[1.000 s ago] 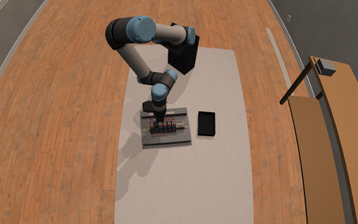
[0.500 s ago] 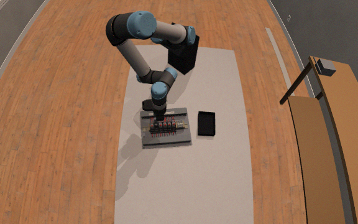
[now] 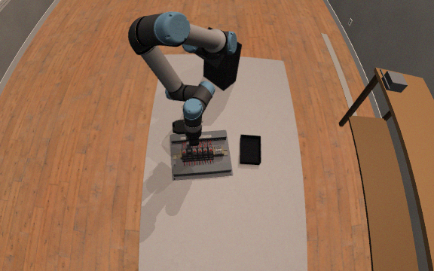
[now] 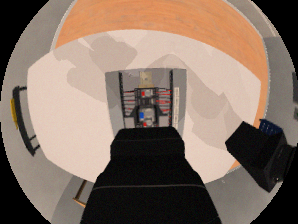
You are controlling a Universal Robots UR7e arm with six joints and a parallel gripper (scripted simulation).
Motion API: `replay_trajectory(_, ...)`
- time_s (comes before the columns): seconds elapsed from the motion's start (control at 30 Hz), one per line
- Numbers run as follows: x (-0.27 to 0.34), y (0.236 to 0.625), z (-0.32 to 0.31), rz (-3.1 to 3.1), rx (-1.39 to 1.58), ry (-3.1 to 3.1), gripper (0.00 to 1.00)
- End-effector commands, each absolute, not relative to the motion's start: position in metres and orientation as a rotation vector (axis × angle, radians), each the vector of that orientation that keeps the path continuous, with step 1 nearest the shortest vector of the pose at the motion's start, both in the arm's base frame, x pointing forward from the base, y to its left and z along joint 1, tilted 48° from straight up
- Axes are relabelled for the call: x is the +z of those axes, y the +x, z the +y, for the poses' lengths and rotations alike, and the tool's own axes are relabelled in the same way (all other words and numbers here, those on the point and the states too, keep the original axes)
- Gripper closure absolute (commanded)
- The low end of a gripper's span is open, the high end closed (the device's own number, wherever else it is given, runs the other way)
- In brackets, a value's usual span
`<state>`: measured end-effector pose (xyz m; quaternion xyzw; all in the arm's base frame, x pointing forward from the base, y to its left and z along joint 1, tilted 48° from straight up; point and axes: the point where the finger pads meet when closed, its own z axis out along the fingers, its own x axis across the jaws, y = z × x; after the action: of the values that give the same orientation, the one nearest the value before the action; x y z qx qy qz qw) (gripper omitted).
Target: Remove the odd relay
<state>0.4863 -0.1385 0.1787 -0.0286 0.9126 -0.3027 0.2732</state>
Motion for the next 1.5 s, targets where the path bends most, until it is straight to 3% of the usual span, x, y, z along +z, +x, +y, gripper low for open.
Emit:
replay_trajectory(0.0, 0.1792, 0.4863, -0.1383, 2.454, -0.814, -0.077, 1.00)
replay_trajectory(1.47, 0.1769, 0.4869, -0.1350, 2.454, -0.814, -0.077, 1.00)
